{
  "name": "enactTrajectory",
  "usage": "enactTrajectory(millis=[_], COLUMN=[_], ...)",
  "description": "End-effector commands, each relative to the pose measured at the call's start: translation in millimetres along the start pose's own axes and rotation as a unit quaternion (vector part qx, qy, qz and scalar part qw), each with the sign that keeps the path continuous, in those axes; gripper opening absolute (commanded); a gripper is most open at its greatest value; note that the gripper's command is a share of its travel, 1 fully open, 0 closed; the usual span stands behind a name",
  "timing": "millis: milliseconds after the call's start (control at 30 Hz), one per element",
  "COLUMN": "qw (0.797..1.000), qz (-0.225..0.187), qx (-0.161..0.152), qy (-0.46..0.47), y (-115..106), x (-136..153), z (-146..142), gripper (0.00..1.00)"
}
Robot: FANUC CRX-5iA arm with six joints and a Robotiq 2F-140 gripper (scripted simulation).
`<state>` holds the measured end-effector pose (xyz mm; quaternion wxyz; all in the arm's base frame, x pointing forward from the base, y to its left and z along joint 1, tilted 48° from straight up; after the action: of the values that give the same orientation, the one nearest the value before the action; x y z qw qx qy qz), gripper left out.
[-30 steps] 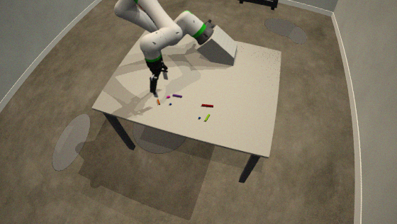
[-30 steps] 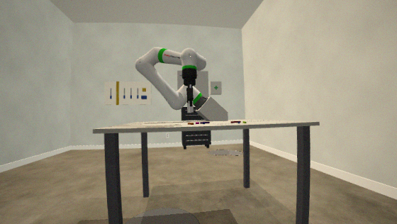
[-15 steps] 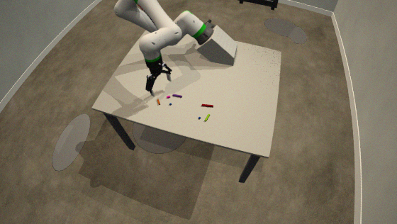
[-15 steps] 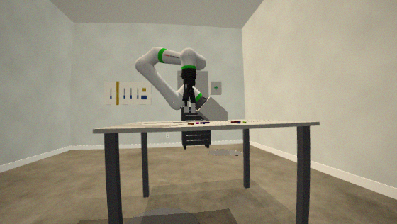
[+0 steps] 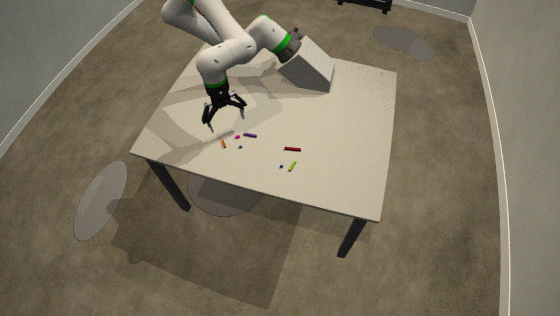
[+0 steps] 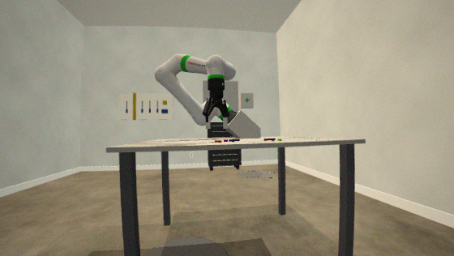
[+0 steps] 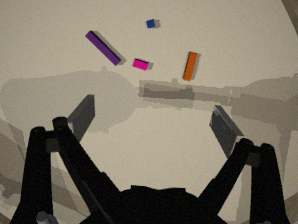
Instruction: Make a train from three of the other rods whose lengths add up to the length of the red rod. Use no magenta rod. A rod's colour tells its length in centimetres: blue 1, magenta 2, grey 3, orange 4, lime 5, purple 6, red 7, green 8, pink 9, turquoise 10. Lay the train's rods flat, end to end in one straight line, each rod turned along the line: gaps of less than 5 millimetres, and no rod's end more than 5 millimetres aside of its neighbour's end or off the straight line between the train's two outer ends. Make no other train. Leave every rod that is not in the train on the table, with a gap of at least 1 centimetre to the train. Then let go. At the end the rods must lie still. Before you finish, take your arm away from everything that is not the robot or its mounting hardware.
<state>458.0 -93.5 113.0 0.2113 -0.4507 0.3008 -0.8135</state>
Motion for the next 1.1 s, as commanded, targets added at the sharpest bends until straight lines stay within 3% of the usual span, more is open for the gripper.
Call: enactTrajectory(millis=[0, 500, 1000, 1067], qw=[0.996, 0.967, 0.884, 0.884], qz=[-0.002, -0.001, 0.000, 0.000], qx=[0.005, 0.005, 0.005, 0.005], qy=[0.084, 0.256, 0.467, 0.467], y=[-0.1, 0.0, 0.1, 0.1], x=[-0.4, -0.3, -0.3, -0.3], z=[-0.3, 0.0, 0.3, 0.3], gripper=[1.00, 1.00, 1.00, 1.00])
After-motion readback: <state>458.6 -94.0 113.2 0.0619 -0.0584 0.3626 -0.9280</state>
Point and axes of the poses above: the point where the finger pads meet when closed, its own y axis out along the fingers, its own z axis across the jaws, x = y × z, the point moved 5 cm from there along -y, back along the fingers, and after that the axes turned 13 degrees about -y, right-handed, at the moved point
